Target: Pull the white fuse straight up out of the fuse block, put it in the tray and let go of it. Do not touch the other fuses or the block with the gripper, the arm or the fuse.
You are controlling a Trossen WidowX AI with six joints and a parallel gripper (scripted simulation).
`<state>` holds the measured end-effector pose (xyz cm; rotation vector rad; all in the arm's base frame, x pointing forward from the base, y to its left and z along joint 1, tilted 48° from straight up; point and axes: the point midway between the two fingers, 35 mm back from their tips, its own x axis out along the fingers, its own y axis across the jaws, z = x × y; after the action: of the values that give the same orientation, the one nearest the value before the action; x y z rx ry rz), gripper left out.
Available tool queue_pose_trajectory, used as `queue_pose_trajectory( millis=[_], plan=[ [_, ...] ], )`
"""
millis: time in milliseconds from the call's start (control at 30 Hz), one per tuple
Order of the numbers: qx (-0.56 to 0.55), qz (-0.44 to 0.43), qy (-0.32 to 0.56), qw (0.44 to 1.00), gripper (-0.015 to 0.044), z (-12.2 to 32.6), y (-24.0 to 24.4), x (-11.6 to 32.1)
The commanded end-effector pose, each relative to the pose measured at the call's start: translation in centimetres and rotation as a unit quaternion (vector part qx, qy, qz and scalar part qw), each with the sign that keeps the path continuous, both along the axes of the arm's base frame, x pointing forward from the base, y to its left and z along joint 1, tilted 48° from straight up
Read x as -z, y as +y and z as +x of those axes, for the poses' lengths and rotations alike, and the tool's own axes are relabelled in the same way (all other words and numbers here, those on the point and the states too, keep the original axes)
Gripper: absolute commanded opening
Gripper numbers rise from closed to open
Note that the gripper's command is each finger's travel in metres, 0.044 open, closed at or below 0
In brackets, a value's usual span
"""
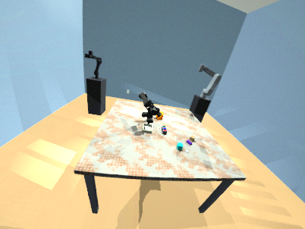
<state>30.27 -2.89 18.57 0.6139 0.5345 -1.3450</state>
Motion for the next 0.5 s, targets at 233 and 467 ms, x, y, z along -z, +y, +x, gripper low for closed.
queue_pose_trajectory(
  millis=[233, 467],
  plan=[
    [0.0, -0.001, 0.0, 1.0, 0.0026, 0.1, -0.81, 0.68],
    [0.0, -0.001, 0.0, 1.0, 0.021, 0.1, -0.81, 0.68]
  ],
)
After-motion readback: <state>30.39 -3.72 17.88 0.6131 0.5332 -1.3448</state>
